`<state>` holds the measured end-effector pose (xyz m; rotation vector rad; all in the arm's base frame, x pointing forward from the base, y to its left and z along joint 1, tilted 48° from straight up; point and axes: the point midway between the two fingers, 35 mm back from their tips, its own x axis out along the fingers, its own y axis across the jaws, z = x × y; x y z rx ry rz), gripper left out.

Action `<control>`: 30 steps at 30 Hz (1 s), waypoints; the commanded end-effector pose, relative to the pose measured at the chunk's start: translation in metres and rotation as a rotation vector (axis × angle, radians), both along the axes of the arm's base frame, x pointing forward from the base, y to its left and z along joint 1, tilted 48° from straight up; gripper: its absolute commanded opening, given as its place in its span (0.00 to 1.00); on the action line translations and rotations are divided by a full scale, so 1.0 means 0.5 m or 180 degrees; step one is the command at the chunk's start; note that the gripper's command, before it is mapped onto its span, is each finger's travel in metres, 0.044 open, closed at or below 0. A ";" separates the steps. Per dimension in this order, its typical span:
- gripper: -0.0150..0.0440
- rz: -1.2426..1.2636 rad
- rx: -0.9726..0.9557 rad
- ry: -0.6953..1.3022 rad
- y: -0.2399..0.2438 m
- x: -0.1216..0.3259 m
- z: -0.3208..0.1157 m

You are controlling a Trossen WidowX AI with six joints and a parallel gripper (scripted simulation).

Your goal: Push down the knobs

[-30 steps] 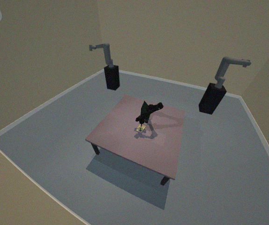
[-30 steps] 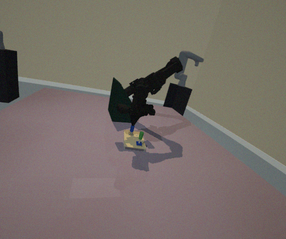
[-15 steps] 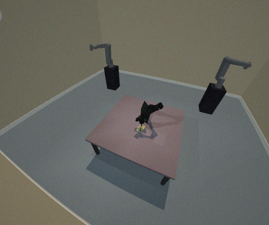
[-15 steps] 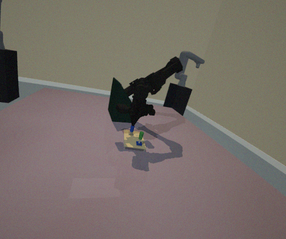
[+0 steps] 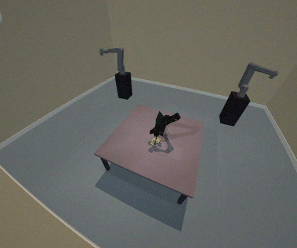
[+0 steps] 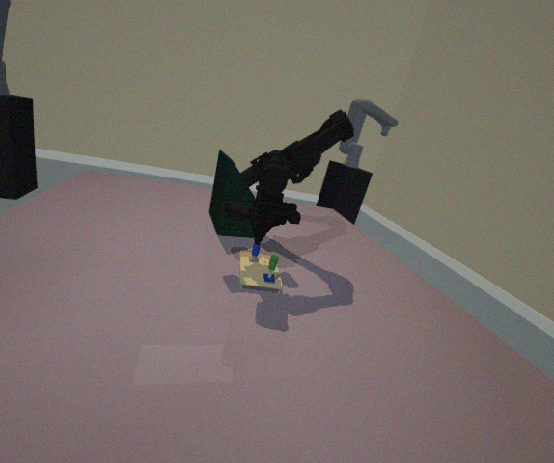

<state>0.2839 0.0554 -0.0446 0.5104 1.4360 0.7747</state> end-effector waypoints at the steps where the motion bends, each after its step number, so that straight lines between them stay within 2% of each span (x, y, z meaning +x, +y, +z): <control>1: 0.25 0.0003 0.0008 -0.0003 0.004 0.001 -0.001; 30: 0.25 0.0003 0.0008 -0.0003 0.009 0.001 -0.005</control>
